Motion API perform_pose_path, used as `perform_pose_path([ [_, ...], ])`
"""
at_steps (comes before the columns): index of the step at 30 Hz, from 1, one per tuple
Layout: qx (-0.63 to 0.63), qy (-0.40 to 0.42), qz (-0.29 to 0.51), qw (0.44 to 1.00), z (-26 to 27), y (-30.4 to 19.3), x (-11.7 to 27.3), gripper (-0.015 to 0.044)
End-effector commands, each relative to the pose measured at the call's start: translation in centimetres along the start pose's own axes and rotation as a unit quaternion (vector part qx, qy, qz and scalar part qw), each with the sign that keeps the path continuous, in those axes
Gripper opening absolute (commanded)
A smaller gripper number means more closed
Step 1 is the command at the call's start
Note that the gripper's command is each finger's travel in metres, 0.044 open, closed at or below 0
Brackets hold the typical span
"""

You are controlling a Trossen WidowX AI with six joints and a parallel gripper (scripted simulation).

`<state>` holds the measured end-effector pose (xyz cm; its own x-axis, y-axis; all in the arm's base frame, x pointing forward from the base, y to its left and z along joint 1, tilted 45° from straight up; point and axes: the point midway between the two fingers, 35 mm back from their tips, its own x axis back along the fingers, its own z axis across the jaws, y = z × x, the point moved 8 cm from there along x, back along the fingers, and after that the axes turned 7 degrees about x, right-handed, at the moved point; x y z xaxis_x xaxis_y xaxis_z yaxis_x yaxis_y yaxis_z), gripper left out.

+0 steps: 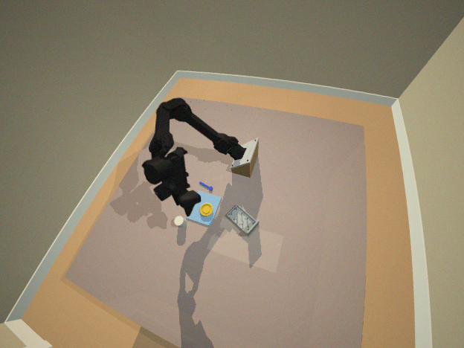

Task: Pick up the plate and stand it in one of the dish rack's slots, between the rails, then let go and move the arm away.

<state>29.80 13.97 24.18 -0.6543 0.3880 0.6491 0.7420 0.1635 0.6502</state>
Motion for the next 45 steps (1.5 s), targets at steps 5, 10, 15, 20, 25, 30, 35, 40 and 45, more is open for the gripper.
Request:
perform_pose_path([
  [5, 0.096, -0.058, 0.107, 0.988, -0.7, -2.9, -4.7, 0.0400],
  [10, 0.145, -0.081, 0.168, 0.972, -1.4, -4.6, -6.9, 0.0400],
  [15, 0.192, -0.097, 0.231, 0.949, -2.2, -6.3, -8.9, 0.0400],
  [20, 0.232, -0.107, 0.289, 0.923, -2.9, -7.8, -10.5, 0.0400],
  [25, 0.240, -0.108, 0.301, 0.917, -3.0, -7.9, -11.0, 0.0400],
  [30, 0.240, -0.108, 0.301, 0.917, -3.0, -7.9, -11.1, 0.0400],
  [35, 0.240, -0.108, 0.301, 0.917, -3.2, -8.3, -11.8, 0.0400],
  [40, 0.240, -0.108, 0.301, 0.917, -3.5, -8.7, -12.5, 0.0400],
  [45, 0.240, -0.108, 0.301, 0.917, -3.7, -9.1, -13.2, 0.0400],
])
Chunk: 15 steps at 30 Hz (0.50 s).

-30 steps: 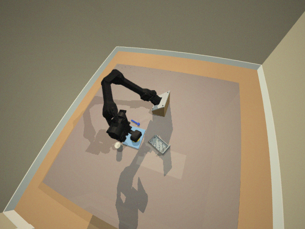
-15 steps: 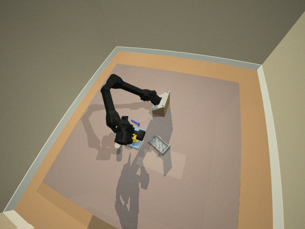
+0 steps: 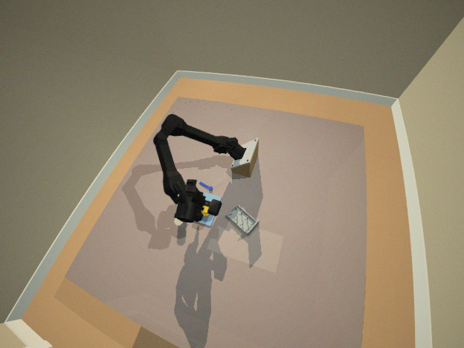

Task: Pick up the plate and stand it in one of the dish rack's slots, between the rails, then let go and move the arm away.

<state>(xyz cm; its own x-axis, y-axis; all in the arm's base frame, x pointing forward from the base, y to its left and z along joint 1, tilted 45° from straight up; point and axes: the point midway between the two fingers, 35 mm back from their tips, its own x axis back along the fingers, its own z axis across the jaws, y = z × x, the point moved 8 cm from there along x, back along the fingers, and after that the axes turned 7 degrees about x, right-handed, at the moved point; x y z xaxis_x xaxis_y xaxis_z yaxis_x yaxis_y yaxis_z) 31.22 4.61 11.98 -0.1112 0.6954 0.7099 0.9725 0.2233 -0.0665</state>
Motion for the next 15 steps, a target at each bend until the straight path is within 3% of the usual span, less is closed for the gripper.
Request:
perform_pose_path([
  [1, 0.005, -0.002, 0.006, 1.000, 0.1, -0.2, -1.1, 0.0400],
  [15, 0.005, -0.003, 0.006, 1.000, 0.2, -0.3, -3.4, 0.0400],
])
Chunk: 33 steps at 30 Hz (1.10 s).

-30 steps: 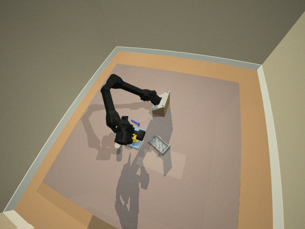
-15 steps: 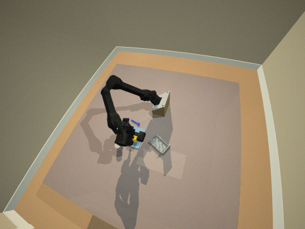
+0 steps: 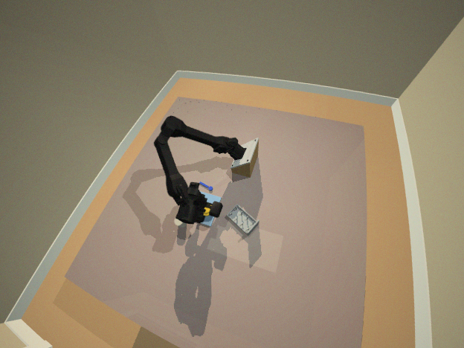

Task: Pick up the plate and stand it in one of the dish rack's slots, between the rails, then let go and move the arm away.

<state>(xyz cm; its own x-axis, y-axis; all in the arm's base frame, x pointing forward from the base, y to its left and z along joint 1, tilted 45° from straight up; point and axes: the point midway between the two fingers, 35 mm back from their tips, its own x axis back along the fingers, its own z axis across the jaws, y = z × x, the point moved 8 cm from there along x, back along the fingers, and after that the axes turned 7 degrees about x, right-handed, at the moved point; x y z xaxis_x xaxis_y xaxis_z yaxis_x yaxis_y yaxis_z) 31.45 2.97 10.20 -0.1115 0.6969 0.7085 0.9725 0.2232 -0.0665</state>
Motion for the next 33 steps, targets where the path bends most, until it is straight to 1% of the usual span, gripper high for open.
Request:
perform_pose_path([
  [1, 0.005, -0.002, 0.006, 1.000, 0.15, -0.27, -1.10, 0.0400],
  [9, 0.005, -0.003, 0.006, 1.000, 0.21, -0.37, -1.96, 0.0400],
  [11, 0.005, -0.003, 0.006, 1.000, 0.21, -0.37, -1.96, 0.0356],
  [18, 0.005, -0.003, 0.006, 1.000, 0.21, -0.37, -1.96, 0.0356],
  [30, 0.005, -0.003, 0.006, 1.000, 0.21, -0.37, -1.96, 0.0276],
  [33, 0.006, -0.002, 0.006, 1.000, 0.23, -0.27, -1.65, 0.0197],
])
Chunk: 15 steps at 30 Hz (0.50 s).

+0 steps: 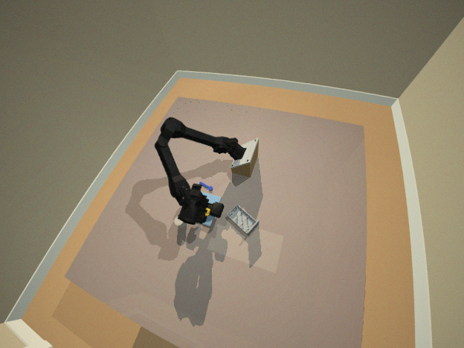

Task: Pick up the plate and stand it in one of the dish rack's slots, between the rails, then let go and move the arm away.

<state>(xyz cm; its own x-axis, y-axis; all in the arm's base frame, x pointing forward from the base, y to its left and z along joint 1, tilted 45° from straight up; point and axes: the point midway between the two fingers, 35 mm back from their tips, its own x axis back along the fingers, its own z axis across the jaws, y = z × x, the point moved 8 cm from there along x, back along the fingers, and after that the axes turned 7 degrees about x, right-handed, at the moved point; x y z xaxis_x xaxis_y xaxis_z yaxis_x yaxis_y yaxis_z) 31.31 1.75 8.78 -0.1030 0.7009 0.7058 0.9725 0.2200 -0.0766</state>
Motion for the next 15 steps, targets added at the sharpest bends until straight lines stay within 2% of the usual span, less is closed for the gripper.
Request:
perform_pose_path([
  [1, 0.005, 0.000, 0.000, 1.000, 0.1, 0.1, 0.6, 0.0171],
  [8, 0.019, 0.003, -0.005, 1.000, 0.2, 0.9, 4.0, 0.0000],
  [15, 0.047, 0.007, -0.019, 0.999, 0.4, 1.2, 7.9, 0.0000],
])
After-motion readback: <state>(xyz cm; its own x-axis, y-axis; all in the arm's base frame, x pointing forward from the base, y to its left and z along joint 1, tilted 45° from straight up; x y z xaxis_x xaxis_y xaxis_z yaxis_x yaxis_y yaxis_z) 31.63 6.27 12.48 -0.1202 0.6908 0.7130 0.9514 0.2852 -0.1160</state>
